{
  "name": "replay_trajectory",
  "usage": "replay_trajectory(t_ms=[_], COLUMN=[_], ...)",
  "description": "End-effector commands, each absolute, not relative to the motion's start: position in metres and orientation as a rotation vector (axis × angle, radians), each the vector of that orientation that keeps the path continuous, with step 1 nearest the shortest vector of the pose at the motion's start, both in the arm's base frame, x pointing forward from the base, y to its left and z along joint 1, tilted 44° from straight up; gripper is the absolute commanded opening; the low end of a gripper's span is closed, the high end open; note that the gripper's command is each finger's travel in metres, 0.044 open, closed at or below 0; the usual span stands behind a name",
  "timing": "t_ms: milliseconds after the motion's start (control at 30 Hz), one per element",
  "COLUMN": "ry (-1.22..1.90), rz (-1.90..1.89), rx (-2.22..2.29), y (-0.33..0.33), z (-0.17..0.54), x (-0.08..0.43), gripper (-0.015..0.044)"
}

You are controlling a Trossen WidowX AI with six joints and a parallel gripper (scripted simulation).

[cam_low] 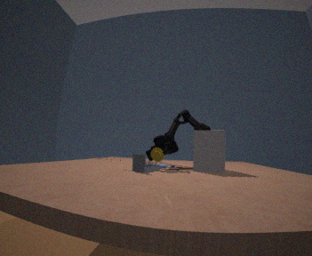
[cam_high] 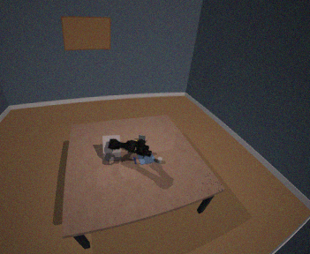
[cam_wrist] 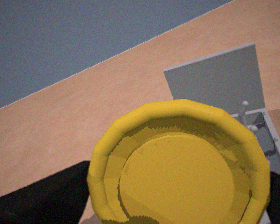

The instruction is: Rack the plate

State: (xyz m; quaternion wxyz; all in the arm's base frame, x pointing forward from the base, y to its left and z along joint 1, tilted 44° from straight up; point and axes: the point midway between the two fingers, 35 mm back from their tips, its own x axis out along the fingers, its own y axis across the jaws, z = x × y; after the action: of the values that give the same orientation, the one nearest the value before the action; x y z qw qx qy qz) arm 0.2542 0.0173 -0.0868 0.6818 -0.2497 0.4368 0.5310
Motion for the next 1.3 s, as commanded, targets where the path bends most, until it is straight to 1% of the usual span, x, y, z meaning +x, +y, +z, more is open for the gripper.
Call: replay_trajectory(t_ms=[0, 400, 733, 1267], ry=[0.866, 0.566, 0.562, 0.568], rz=[1.222, 1.242, 1.242, 1.242], rx=[-0.605, -0.768, -0.770, -0.775], y=[0.014, 0.002, 0.003, 0.020], z=[-0.086, -0.080, -0.080, -0.097], x=[0.255, 0.258, 0.258, 0.268], gripper=[0.0000, 0.0000, 0.0000, 0.0000])
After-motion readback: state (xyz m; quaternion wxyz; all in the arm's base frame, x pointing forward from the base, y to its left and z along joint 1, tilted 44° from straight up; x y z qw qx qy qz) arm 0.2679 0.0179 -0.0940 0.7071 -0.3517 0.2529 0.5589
